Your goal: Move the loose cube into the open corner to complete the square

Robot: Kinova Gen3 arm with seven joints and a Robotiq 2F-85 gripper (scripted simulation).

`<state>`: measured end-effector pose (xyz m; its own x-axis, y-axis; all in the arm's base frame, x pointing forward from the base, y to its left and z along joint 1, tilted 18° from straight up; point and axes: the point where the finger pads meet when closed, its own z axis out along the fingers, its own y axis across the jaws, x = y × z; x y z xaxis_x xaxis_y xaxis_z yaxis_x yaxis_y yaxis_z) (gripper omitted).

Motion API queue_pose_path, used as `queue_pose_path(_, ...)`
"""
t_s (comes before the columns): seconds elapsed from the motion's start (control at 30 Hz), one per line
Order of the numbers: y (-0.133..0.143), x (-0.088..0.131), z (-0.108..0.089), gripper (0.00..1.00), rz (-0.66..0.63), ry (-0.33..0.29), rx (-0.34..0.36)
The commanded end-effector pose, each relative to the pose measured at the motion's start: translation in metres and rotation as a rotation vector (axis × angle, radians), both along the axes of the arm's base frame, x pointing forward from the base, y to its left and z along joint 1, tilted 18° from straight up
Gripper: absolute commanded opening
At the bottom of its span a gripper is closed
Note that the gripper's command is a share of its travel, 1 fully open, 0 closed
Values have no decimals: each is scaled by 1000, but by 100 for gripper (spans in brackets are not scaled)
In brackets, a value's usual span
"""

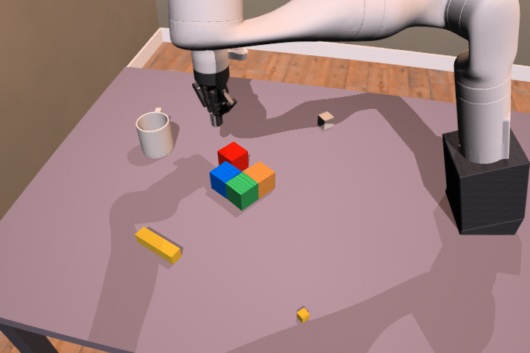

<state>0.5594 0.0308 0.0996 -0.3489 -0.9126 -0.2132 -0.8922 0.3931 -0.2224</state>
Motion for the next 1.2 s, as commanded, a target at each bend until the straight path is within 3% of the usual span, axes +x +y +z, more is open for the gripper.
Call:
queue_pose_path(0.0, -2, 6, -7, 10, -11, -5, -3)
queue_pose_path(0.73, 5, 22, -58, 10, -9, -5, -3)
queue_pose_path(1.17, 7, 28, -74, 10, 1, -7, -6)
